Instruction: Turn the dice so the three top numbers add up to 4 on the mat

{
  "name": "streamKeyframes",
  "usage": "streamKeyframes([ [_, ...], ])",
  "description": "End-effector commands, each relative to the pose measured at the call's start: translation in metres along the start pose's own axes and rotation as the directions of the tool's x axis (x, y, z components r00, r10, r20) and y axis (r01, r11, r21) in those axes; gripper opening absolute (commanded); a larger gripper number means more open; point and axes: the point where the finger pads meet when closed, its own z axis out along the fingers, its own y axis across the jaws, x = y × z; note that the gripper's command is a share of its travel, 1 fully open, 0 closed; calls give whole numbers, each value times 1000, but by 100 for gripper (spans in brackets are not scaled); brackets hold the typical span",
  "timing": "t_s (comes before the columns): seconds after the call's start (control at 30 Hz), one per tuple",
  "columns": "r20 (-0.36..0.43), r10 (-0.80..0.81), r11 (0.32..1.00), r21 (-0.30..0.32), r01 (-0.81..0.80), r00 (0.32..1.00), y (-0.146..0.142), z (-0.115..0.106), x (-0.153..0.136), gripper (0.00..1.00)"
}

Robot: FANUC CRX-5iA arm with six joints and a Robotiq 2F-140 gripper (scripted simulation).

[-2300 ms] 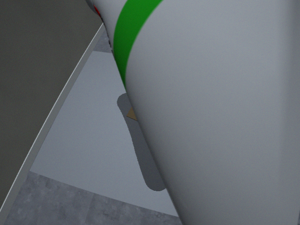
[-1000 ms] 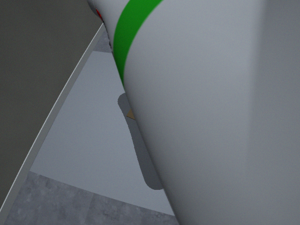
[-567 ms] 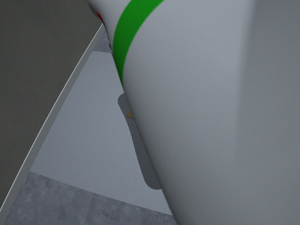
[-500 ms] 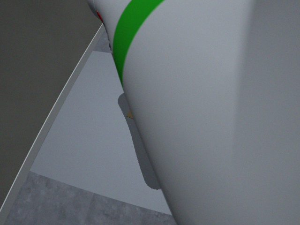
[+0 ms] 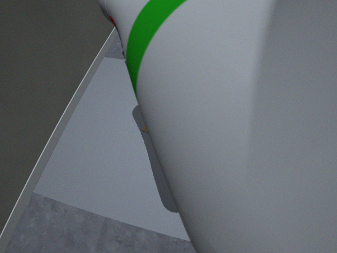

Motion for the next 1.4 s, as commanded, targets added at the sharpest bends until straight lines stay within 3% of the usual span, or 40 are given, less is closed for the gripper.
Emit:
streamKeyframes([
  [0.0,-5,151,988,-7,-151,989,0,1,0,100],
  [0.07,-6,243,970,-6,-243,970,0,2,0,100],
  [0.17,-6,243,970,-6,-243,970,0,2,0,100],
  [0.23,-7,387,922,-5,-387,922,0,4,0,100],
  [0.37,-7,484,875,-4,-484,875,0,5,0,100],
  [0.6,-8,702,712,-2,-702,712,0,8,0,100],
  [0.7,-8,707,707,-2,-707,707,0,8,0,100],
  [0.83,-9,828,560,0,-828,560,0,10,0,100],
  [0.93,-9,872,489,0,-872,489,0,11,0,100],
  [1.17,-9,896,444,1,-896,444,0,11,0,100],
  [1.2,-9,896,444,1,-896,444,0,11,0,28],
  [1.37,-9,896,444,1,-896,444,0,11,0,28],
])
